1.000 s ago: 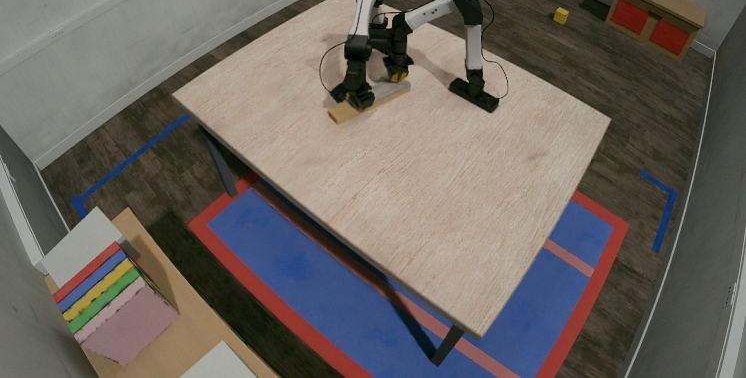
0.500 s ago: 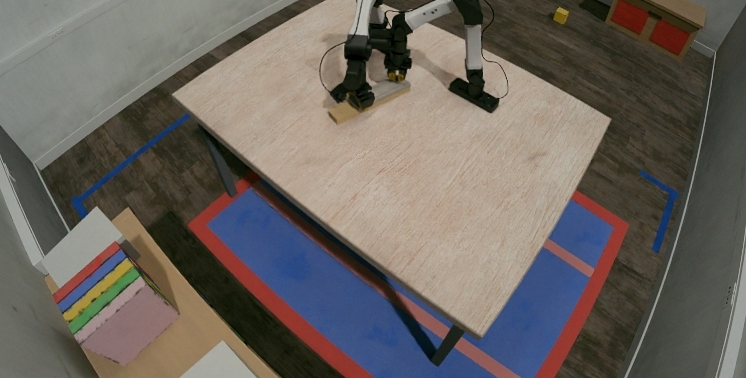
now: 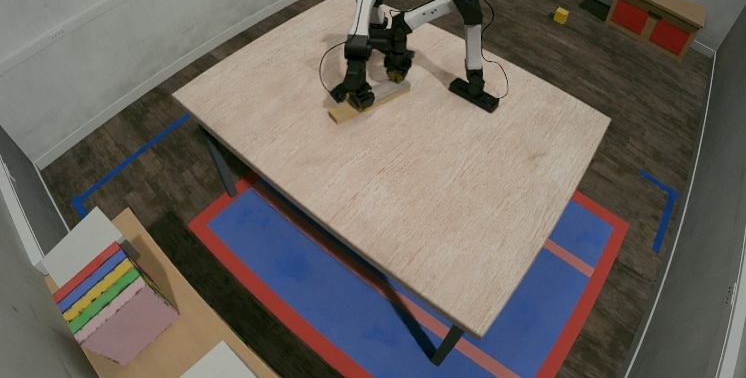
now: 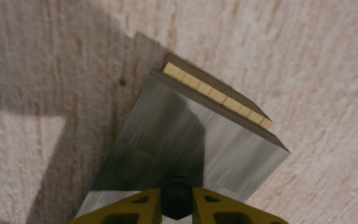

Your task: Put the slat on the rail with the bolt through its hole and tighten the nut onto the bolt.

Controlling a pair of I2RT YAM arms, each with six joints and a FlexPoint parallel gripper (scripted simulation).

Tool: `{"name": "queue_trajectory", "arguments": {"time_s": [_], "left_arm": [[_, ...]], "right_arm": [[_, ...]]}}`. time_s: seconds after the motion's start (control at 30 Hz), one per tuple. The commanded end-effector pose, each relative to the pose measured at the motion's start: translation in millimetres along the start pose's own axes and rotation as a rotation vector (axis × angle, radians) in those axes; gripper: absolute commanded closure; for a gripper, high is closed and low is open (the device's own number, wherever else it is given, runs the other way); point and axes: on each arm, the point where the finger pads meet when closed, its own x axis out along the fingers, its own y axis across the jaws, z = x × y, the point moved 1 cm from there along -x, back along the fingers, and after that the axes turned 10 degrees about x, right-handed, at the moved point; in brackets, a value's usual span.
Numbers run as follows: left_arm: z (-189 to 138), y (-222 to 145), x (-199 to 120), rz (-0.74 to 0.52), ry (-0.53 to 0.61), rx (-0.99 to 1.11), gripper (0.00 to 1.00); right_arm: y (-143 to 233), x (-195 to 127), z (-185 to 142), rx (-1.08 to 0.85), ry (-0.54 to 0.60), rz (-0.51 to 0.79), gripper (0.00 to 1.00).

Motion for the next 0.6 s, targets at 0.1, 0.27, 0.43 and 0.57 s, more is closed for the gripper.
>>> {"name": "queue_trajectory", "arguments": {"time_s": [0.1,0.27,0.43,0.57], "left_arm": [[-3.4,4.3,-1.5,0.0,0.003,0.013,0.86],[-3.5,4.4,-1.5,0.0,0.003,0.01,0.86],[-3.1,3.1,-3.4,0.011,0.01,0.005,0.86],[-3.1,3.4,-2.8,0.008,0.007,0.007,0.86]], "right_arm": [[3.1,-6.9,2.6,0.002,-0.014,0.018,0.33],[3.1,-6.9,2.6,0.002,-0.014,0.018,0.33],[3.1,-6.9,2.6,0.002,-0.014,0.018,0.33],[3.1,-6.9,2.6,0.002,-0.014,0.018,0.33]]}}
